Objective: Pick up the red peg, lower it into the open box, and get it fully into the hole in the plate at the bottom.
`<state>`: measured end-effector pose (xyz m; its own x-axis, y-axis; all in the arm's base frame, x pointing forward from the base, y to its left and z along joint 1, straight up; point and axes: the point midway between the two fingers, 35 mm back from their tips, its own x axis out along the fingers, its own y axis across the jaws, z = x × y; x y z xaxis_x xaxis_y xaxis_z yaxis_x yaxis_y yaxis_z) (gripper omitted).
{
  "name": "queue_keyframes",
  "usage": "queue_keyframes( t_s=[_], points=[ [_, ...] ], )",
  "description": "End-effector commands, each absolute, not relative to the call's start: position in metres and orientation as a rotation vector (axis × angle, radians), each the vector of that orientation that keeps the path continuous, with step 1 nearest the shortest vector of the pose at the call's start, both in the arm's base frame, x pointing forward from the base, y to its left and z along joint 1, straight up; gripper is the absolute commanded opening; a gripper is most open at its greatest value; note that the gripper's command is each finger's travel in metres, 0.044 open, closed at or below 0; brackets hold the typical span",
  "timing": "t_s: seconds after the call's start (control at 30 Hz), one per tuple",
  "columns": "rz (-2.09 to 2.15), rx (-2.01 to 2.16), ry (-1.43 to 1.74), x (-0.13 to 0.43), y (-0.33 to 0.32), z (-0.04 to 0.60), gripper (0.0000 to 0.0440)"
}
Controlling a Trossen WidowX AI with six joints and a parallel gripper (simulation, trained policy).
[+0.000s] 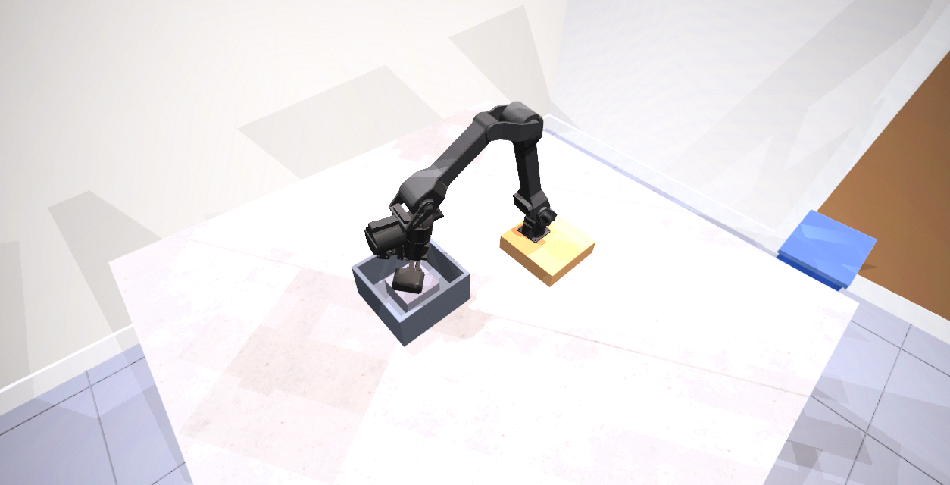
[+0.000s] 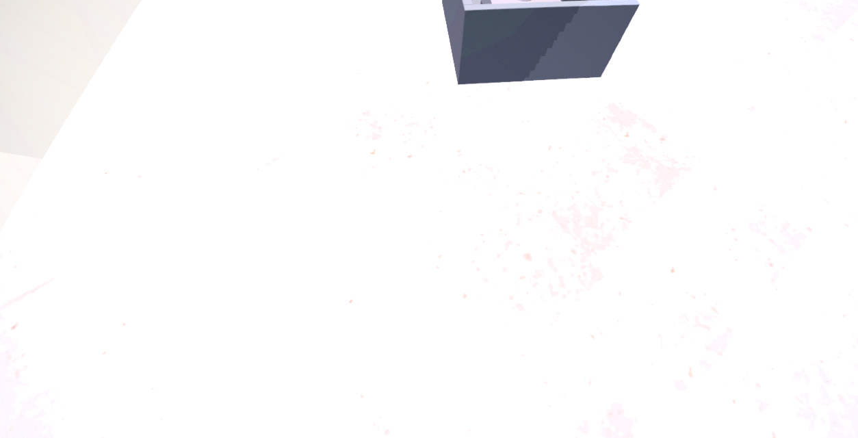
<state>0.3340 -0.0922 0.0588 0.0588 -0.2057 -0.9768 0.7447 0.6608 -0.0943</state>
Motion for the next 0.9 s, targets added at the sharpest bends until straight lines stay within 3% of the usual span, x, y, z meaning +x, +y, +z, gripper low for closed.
queue_keyframes(
  t_s=[0.0, 0.07, 0.87],
  points=[
    [-0.662, 0.581, 1.213, 0.384, -0.087, 0.066, 0.04],
    [-0.643, 0.595, 1.196, 0.393, -0.087, 0.07, 0.044],
    [-0.509, 0.607, 1.191, 0.439, -0.075, 0.106, 0.044]
  ],
)
